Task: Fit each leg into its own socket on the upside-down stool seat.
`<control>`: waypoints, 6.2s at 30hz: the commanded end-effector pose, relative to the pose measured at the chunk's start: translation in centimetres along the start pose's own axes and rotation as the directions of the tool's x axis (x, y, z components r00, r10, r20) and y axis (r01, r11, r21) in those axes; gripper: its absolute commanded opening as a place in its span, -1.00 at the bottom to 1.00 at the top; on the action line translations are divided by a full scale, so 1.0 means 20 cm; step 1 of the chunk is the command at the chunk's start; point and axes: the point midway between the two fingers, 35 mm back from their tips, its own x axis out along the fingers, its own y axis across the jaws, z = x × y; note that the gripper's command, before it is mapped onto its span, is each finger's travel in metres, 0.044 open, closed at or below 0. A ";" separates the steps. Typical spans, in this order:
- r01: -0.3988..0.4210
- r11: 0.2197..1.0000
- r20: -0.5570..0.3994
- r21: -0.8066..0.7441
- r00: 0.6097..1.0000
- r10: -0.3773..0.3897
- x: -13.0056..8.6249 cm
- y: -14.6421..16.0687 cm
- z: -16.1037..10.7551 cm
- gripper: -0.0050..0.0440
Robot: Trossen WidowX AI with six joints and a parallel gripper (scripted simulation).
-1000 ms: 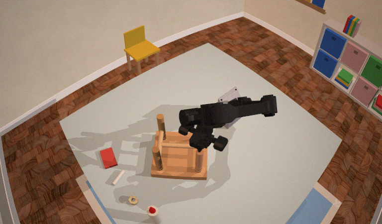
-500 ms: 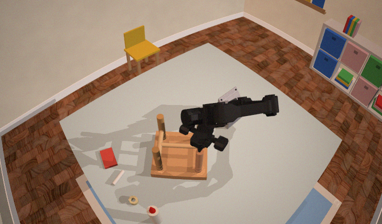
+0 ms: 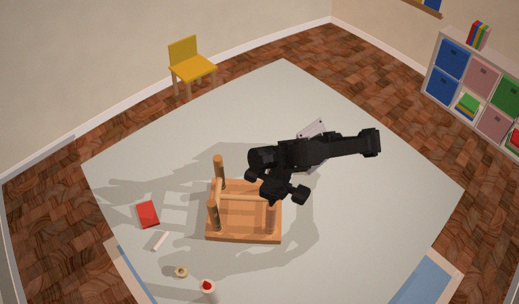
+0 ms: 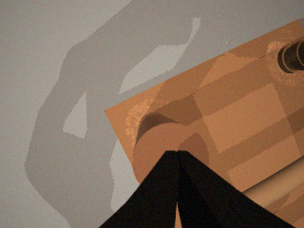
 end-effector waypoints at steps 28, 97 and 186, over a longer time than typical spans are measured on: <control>-0.033 0.999 -0.063 0.007 0.997 0.033 0.15 0.01 -0.04 -0.80; -0.025 1.000 -0.043 0.005 0.999 0.026 0.09 0.00 -0.02 -0.80; 0.073 0.946 -0.077 0.315 0.996 -0.052 -0.23 -0.39 -0.76 -0.80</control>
